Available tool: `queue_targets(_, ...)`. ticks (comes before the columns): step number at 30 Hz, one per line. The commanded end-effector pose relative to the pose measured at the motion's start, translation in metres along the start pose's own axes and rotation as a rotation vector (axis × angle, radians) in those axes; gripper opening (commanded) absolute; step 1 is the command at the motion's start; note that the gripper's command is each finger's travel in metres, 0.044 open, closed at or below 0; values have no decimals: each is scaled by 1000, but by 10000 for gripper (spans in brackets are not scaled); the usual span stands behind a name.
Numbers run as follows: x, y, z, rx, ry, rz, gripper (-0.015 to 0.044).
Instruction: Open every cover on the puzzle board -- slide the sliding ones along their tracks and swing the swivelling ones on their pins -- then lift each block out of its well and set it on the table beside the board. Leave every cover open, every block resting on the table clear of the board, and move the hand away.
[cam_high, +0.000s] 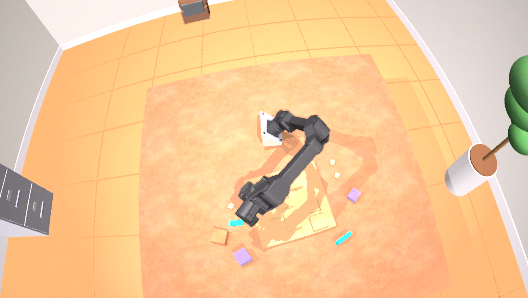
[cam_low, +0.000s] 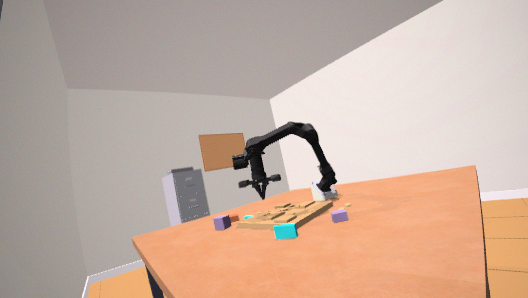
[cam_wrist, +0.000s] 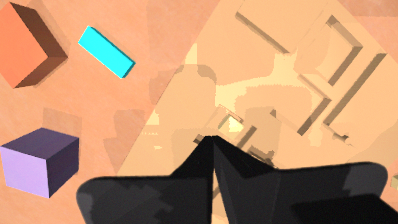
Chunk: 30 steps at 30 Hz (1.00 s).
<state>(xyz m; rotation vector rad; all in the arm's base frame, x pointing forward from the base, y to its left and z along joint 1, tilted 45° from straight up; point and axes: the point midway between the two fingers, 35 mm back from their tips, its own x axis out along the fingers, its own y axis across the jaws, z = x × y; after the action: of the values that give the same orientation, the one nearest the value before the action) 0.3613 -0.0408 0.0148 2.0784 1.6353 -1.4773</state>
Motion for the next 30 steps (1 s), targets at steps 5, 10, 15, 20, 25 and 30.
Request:
queue_targets(5, 3, -27, -16, 670, 14, -25, 0)
queue_targets(10, 3, -27, -16, 670, 14, -25, 0)
queue_targets(15, 3, -28, -19, 670, 14, -25, 0)
queue_targets(20, 13, -27, -20, 670, 14, -25, 0)
queue_targets(25, 36, -28, -20, 670, 15, -25, 0)
queue_targets(30, 52, -28, -20, 670, 15, -26, 0)
